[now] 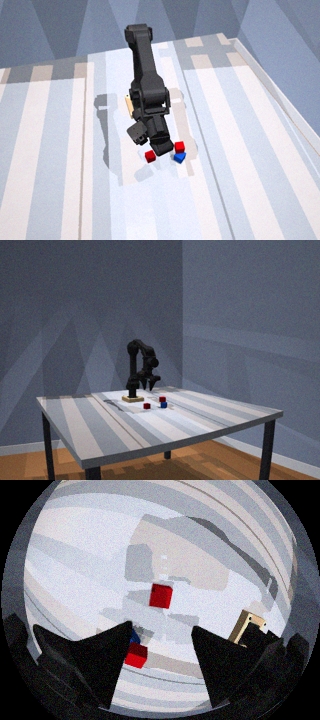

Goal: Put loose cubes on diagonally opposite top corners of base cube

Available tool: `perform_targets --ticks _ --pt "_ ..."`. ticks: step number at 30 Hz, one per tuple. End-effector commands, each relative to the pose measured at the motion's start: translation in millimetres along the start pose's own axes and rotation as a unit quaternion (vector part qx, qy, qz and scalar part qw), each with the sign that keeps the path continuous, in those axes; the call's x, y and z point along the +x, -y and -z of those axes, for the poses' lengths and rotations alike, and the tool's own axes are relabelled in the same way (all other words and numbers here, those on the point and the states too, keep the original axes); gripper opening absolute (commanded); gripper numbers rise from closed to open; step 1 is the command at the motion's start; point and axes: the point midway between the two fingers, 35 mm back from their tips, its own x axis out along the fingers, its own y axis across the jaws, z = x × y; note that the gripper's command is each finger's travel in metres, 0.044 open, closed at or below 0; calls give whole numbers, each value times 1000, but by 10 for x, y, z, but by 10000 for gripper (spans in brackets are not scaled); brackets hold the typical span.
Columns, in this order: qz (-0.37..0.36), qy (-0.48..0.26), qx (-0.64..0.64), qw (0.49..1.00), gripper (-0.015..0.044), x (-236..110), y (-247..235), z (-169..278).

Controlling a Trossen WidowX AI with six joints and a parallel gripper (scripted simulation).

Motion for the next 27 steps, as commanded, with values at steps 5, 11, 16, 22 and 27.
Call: perform_targets --ticks 5,11,16,22,27 --pt "-3 2 35 999 265 -45 18 -41" --pt "-4 2 35 999 265 309 -2 -49" --pt "-3 2 35 999 265 578 15 -44" --pt "-3 2 35 999 265 634 14 -44" --pt "-3 2 35 999 265 729 15 -44"
